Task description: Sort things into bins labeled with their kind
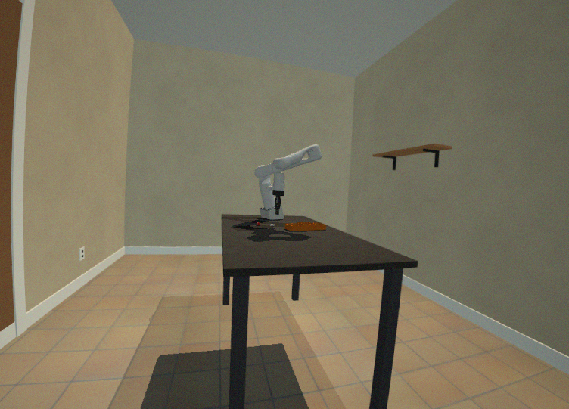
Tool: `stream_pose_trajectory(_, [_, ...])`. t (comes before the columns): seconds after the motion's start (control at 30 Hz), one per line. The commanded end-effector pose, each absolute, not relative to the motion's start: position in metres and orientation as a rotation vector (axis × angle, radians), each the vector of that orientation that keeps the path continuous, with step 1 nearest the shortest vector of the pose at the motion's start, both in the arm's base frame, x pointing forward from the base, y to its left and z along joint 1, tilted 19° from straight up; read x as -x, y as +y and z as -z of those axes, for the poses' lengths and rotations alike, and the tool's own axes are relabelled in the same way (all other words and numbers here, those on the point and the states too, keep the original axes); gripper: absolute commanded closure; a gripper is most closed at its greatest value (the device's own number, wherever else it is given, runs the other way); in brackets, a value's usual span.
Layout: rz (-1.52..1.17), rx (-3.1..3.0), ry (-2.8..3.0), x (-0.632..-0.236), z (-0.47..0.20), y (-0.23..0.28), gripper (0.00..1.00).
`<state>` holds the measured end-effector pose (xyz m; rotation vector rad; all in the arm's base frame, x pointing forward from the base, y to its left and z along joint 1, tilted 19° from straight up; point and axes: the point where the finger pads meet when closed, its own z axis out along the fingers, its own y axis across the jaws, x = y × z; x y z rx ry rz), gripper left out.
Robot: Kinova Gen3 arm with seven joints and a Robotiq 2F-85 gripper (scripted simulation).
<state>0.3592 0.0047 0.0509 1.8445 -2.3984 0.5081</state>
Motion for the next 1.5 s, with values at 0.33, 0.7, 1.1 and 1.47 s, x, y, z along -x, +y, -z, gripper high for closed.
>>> stream_pose_trajectory(0.33, [-0.503, -1.813, -2.442, -0.349, -0.061, -0.026, 0.70])
stream_pose_trajectory(0.7, [-0.498, -1.821, -2.429, -0.350, -0.058, -0.019, 0.70])
stream_pose_trajectory(1.1, [-0.502, -1.820, -2.429, -0.349, -0.059, -0.019, 0.70])
stream_pose_trajectory(1.47, [-0.509, -1.820, -2.425, -0.352, -0.031, -0.031, 0.70])
